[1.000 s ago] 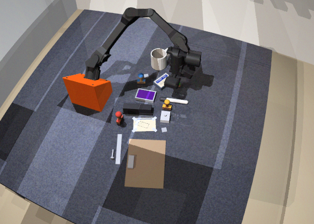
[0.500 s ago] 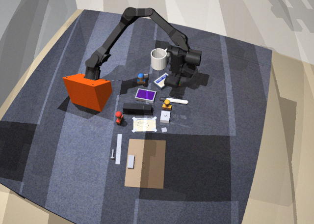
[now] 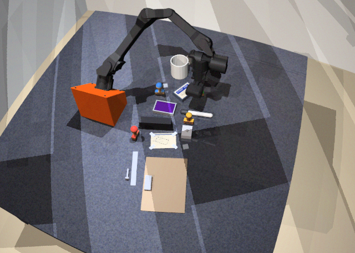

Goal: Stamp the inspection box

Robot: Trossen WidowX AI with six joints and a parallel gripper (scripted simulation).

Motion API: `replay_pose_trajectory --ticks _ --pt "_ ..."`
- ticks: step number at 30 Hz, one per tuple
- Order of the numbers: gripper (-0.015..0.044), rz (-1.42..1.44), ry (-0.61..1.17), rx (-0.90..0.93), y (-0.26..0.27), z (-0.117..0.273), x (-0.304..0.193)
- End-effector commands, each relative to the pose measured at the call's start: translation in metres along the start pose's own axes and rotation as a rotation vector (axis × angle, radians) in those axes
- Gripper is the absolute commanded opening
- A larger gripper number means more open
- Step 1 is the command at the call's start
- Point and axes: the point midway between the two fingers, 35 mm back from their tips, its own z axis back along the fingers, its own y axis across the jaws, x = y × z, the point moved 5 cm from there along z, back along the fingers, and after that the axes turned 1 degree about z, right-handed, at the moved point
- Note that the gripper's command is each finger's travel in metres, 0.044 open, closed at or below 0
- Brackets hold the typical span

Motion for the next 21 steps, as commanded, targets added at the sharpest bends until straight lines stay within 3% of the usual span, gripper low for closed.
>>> replay_pose_trajectory --ticks 1,21 --pt "0.0000 0.003 -0.003 0.004 0.0007 0.0037 0.0006" --pt "0.0000 0.003 -0.003 0.006 0.0007 0.0136 0.0000"
